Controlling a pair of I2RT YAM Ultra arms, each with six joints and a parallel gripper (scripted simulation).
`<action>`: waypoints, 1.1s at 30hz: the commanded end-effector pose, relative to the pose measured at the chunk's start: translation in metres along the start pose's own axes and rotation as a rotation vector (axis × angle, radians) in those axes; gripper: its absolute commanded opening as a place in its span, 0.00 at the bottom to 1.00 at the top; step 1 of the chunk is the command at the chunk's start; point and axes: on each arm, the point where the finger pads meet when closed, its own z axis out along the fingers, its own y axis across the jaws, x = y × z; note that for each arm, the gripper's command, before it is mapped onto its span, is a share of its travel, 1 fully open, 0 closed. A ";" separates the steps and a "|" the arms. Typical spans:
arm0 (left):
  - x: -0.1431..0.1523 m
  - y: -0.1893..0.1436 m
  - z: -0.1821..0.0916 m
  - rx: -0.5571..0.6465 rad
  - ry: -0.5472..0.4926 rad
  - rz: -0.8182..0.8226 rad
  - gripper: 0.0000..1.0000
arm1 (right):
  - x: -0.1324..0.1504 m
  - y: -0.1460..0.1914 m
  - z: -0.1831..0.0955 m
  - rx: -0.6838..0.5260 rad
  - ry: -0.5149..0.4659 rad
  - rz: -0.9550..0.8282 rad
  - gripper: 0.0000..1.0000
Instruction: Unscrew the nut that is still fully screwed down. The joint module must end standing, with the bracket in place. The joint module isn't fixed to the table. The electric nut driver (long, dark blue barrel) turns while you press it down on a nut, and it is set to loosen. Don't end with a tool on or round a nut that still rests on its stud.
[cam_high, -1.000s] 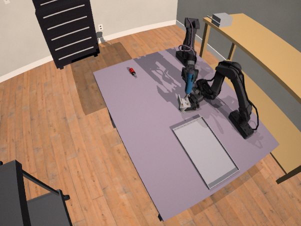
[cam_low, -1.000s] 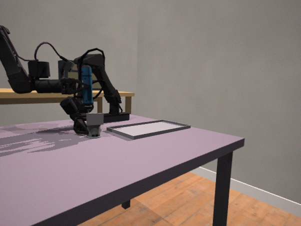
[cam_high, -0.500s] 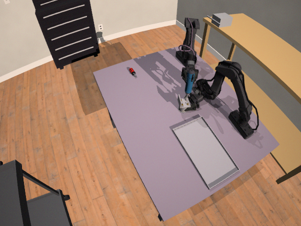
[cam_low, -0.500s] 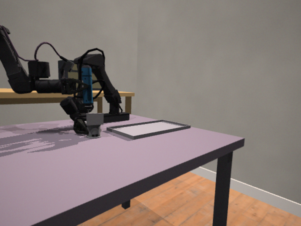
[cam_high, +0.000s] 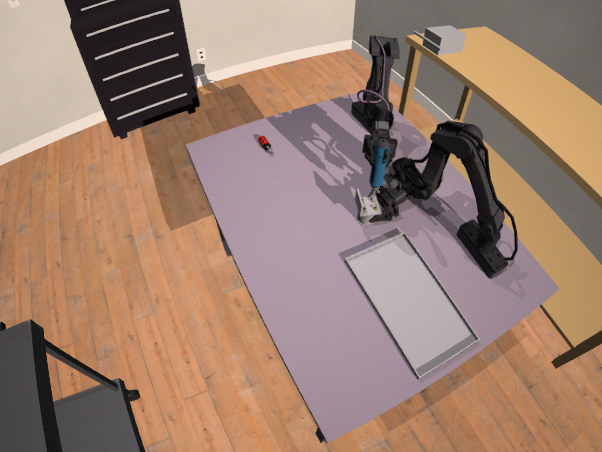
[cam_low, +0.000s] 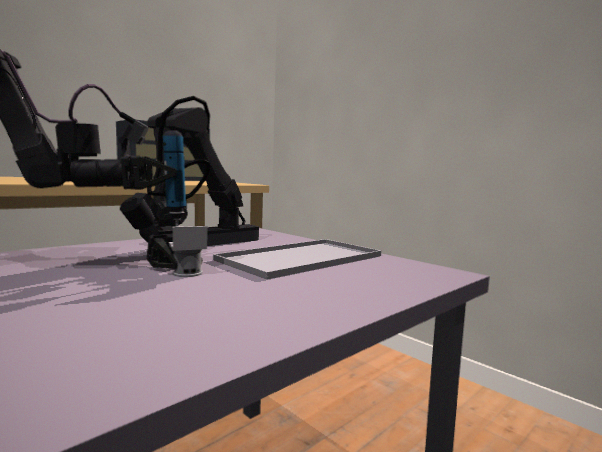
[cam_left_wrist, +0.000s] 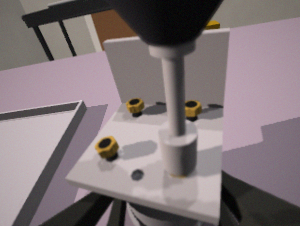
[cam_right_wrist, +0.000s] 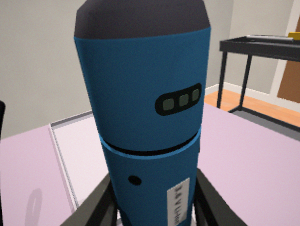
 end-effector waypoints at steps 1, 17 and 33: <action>-0.002 -0.001 0.000 -0.002 -0.004 0.001 0.59 | -0.029 -0.002 0.002 0.001 -0.097 0.010 0.42; -0.002 -0.001 0.000 -0.002 -0.004 0.001 0.59 | -0.021 -0.002 0.003 0.001 -0.080 0.009 0.42; -0.002 -0.001 0.000 -0.002 -0.004 0.001 0.59 | -0.026 -0.002 0.002 0.001 -0.093 0.010 0.42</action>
